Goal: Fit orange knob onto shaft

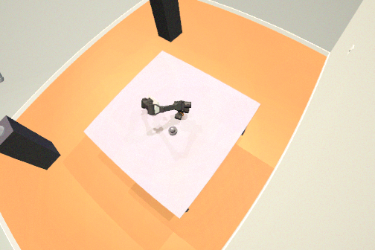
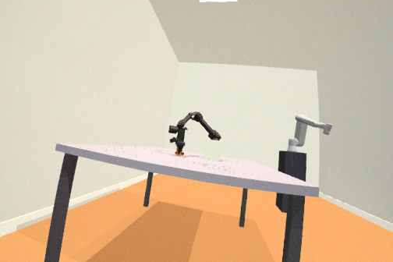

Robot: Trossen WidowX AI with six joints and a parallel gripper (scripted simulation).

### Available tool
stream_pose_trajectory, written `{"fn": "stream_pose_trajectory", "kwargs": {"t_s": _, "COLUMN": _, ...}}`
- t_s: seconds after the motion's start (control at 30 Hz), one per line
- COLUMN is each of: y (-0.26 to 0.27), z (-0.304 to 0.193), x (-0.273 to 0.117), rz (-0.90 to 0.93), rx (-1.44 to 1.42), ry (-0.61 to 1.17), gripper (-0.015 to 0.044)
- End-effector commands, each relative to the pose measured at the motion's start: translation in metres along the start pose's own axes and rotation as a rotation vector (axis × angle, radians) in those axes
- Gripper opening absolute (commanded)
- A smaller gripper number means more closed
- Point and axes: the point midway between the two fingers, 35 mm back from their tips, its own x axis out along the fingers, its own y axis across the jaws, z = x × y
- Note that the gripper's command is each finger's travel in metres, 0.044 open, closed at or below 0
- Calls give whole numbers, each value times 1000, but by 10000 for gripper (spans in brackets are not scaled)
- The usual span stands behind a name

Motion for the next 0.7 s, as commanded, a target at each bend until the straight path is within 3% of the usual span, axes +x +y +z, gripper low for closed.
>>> {"fn": "stream_pose_trajectory", "kwargs": {"t_s": 0.0, "y": 1, "z": 6, "x": -16, "rz": 6, "rx": 9, "ry": -16, "gripper": 0}}
{"fn": "stream_pose_trajectory", "kwargs": {"t_s": 0.67, "y": 2, "z": 11, "x": -77, "rz": 11, "rx": 8, "ry": -18, "gripper": 0}}
